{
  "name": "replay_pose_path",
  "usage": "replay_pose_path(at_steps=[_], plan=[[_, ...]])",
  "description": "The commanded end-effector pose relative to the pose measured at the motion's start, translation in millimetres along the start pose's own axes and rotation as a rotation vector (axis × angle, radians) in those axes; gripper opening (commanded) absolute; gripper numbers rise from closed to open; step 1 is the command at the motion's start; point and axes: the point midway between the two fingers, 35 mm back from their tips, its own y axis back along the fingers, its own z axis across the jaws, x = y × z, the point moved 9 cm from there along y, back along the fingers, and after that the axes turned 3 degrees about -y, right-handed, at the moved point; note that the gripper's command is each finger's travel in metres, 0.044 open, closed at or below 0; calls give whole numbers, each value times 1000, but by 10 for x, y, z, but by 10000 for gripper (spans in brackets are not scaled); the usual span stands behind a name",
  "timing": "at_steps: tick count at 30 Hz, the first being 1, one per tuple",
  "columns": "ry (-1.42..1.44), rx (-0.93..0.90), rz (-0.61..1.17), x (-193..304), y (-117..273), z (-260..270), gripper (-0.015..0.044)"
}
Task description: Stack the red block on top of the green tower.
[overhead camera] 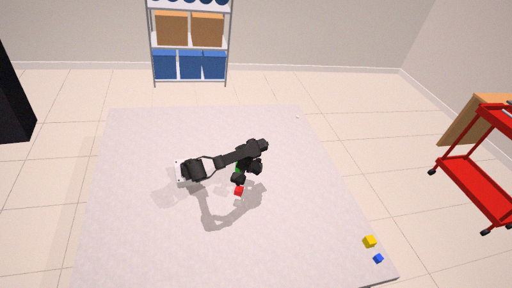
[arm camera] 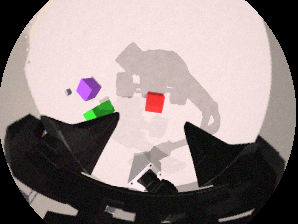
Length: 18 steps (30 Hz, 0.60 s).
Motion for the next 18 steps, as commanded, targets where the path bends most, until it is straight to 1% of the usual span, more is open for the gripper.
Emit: replay_pose_path(at_steps=[1, 5, 10, 18], plan=[[-5, 11, -3, -12, -9, -10, 440], [-5, 9, -2, -19, -161, -3, 440], [-6, 11, -4, -13, -483, -17, 440], [-6, 12, -5, 4, -533, -27, 440]])
